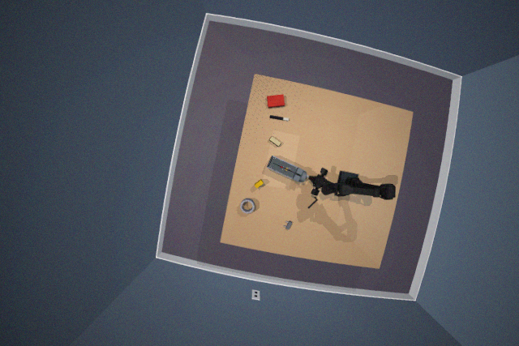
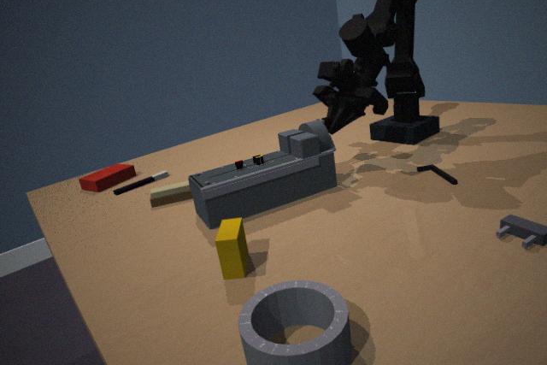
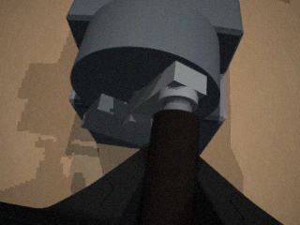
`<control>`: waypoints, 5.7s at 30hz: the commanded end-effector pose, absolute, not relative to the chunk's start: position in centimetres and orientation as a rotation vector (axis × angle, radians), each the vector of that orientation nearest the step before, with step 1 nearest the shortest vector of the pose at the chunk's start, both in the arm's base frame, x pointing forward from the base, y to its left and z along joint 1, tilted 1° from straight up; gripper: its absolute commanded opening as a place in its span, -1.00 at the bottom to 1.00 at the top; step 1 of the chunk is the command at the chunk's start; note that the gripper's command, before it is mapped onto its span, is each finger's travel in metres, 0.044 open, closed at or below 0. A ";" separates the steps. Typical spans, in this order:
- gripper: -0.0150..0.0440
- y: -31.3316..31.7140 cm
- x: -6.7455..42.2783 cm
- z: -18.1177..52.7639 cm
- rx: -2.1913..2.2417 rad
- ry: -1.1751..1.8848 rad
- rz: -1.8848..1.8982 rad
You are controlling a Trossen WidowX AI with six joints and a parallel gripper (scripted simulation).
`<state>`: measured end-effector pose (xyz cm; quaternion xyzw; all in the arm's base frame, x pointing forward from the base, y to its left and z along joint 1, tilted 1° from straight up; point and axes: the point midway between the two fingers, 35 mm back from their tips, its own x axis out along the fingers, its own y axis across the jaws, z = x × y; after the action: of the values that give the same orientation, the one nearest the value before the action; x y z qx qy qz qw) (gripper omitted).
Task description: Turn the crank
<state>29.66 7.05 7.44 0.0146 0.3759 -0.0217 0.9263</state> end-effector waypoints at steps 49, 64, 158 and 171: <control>-0.49 7.0 29.8 2.1 0.029 0.777 -0.065; -0.49 7.3 29.8 2.1 0.029 0.777 -0.065; 1.00 6.7 38.3 19.2 -0.012 0.827 -0.007; 1.00 5.7 42.2 16.5 -0.024 0.840 0.021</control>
<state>41.82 5.68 18.40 -0.0091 0.4024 0.0044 0.9154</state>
